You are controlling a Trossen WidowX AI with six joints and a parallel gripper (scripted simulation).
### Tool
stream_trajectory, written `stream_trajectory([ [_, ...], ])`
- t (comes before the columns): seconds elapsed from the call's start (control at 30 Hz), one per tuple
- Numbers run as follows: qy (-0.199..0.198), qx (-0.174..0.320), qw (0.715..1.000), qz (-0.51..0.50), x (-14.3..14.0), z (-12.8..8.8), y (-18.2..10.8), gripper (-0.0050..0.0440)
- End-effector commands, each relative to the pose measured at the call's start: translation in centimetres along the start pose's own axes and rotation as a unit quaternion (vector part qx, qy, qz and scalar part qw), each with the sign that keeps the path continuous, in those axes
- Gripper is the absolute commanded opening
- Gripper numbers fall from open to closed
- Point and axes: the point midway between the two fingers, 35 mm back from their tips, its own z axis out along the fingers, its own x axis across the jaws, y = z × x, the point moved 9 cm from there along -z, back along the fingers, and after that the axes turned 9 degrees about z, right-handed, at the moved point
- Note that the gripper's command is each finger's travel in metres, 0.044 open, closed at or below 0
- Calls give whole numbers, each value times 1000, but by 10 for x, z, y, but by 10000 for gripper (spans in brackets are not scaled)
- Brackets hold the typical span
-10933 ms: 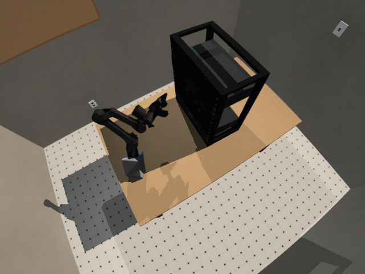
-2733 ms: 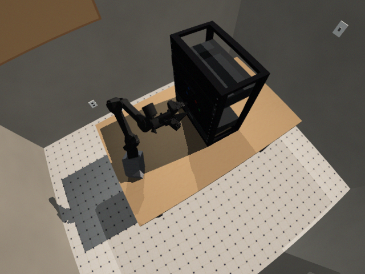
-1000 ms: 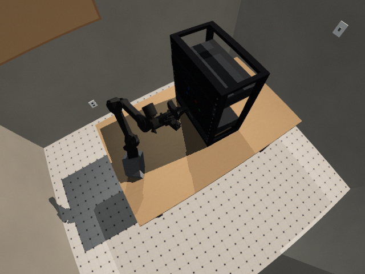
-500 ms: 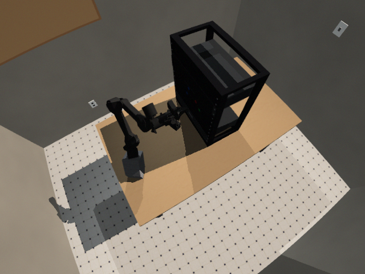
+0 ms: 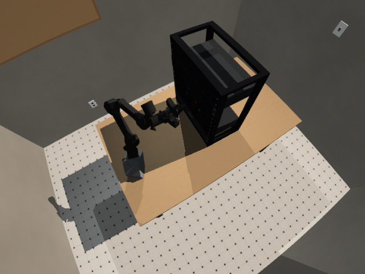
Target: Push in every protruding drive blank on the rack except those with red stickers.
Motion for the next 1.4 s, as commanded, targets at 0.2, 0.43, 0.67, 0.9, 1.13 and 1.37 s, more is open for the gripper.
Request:
stream_trajectory([
  [0.2, 2, 1, 1000, -6, -13, 4, -42, 0],
  [0.43, 2, 1, 1000, -6, -20, 7, -61, 0],
  [0.67, 2, 1, 1000, -6, -21, 8, -63, 0],
  [0.9, 2, 1, 1000, -6, -21, 28, -63, 0],
  [1.13, 2, 1, 1000, -6, -21, 44, -63, 0],
  [1.37, 2, 1, 1000, -6, -21, 44, -63, 0],
])
